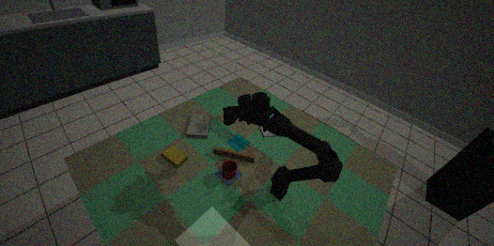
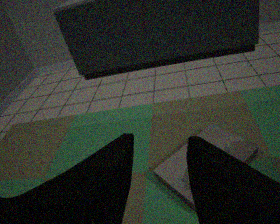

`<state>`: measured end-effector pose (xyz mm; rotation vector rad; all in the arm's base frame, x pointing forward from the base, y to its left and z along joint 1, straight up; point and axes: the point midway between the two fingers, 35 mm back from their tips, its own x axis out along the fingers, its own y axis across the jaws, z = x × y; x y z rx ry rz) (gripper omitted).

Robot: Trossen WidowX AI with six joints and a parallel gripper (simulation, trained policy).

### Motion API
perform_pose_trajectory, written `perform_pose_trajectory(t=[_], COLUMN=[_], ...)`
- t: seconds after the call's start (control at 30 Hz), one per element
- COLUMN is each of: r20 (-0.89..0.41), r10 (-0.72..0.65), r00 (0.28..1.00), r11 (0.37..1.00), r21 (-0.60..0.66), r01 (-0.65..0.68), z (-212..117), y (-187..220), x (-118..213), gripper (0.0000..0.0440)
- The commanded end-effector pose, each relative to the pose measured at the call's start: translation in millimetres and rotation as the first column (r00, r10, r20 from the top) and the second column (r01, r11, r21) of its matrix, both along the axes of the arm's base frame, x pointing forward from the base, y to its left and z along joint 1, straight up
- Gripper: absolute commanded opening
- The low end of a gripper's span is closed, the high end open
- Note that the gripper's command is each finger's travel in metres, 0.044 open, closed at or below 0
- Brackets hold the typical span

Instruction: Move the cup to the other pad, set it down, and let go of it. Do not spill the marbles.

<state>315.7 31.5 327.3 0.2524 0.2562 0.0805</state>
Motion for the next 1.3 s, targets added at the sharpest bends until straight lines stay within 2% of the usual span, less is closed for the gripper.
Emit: perform_pose_trajectory(t=[0.0, 0.63, 1.27], r20=[-0.034, -0.311, -0.594], r10=[0.01, 0.041, 0.043], r00=[0.999, 0.95, 0.803], r11=[0.999, 0.963, 0.892], r21=[0.039, 0.267, 0.386], r01=[-0.009, 0.046, 0.237], z=[2, -8, -27], y=[5, 36, 63], x=[0, -3, -16], gripper=[0.0116, 0.0126, 0.0128])
